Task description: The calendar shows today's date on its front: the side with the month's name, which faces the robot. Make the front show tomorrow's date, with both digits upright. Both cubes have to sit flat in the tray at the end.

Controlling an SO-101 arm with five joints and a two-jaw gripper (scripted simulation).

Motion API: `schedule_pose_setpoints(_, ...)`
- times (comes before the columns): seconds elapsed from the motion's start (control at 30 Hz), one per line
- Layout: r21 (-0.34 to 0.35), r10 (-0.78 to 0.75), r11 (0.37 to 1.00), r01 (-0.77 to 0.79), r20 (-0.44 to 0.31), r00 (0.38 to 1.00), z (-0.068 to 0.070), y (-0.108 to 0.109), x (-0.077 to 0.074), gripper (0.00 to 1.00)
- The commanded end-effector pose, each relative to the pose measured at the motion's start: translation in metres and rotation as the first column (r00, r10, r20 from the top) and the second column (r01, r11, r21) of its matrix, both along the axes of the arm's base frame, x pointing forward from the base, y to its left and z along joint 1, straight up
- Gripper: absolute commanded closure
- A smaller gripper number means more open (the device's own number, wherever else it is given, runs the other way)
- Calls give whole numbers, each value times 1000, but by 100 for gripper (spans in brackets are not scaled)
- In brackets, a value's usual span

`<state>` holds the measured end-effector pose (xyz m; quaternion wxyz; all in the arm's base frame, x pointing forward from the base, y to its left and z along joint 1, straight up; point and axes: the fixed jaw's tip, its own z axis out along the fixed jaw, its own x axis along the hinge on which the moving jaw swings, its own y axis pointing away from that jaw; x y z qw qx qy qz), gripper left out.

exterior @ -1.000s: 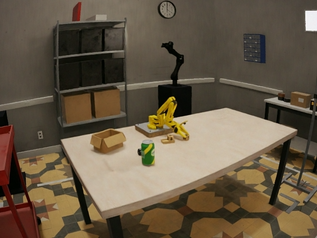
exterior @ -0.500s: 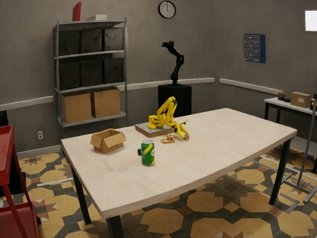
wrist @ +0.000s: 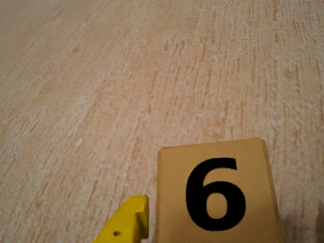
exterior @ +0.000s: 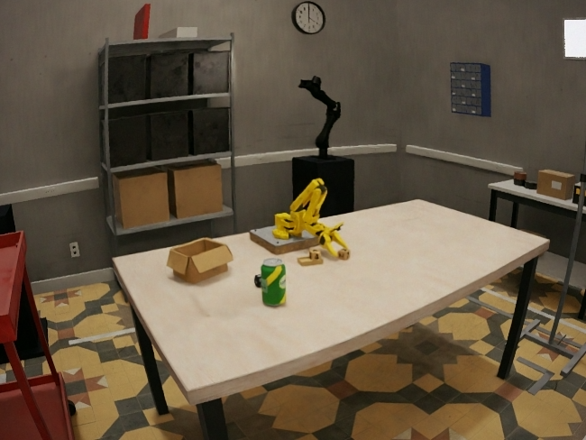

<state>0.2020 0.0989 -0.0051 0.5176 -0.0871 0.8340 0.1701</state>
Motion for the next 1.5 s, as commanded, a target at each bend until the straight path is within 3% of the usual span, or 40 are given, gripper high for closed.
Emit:
schedule_pose_setpoints(0.0,173,-75,981,89,-83,994,7,-2,-5,64)
schedule_pose_setpoints(0.07,245,-105,960,135,-135,985,9,-3,-8,64)
schedule_pose_setpoints(0.13,245,-105,960,135,-135,985,9,-3,-8,64)
schedule_pose_setpoints(0.17,338,-138,919,201,-202,970,12,-5,-11,64)
schedule_pose_setpoints(0.2,352,-144,911,215,-217,966,12,-5,-12,64)
schedule_pose_setpoints(1.47,353,-147,909,220,-221,964,12,-5,-12,64)
